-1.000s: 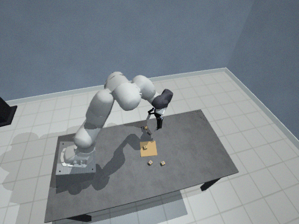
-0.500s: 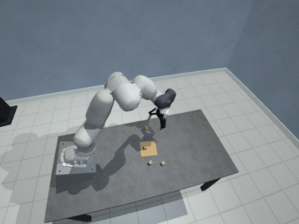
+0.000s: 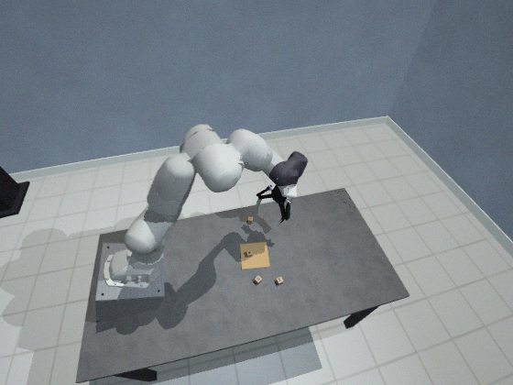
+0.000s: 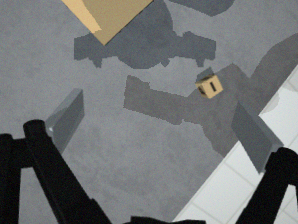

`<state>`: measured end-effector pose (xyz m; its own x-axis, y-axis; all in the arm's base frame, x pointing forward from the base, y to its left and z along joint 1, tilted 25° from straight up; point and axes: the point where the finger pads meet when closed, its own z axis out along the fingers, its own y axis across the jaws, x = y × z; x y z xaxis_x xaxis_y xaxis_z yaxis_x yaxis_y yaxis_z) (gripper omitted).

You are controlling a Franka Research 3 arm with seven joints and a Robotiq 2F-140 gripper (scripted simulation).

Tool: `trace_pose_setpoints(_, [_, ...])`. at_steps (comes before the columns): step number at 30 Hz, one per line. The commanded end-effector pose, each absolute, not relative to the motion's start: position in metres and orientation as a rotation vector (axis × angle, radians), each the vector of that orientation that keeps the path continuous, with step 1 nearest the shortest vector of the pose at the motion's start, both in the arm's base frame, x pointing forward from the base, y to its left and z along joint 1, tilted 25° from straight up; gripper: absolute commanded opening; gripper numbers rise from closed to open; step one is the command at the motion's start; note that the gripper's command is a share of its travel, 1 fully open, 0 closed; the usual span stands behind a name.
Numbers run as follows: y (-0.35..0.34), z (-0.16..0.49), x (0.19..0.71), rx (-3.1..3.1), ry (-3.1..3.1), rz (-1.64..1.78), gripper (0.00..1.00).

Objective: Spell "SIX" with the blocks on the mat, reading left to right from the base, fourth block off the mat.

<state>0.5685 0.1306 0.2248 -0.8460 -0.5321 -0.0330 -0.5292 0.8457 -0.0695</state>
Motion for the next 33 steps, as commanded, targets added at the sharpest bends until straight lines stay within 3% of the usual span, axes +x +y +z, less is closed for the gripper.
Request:
trace_pose_setpoints(1, [0.126,0.229,0.567,-1.062,2.919,-0.099,1.00])
trace_pose_setpoints(33, [0.092,0.272,0.575,-1.618,2.689,-0.101,1.00])
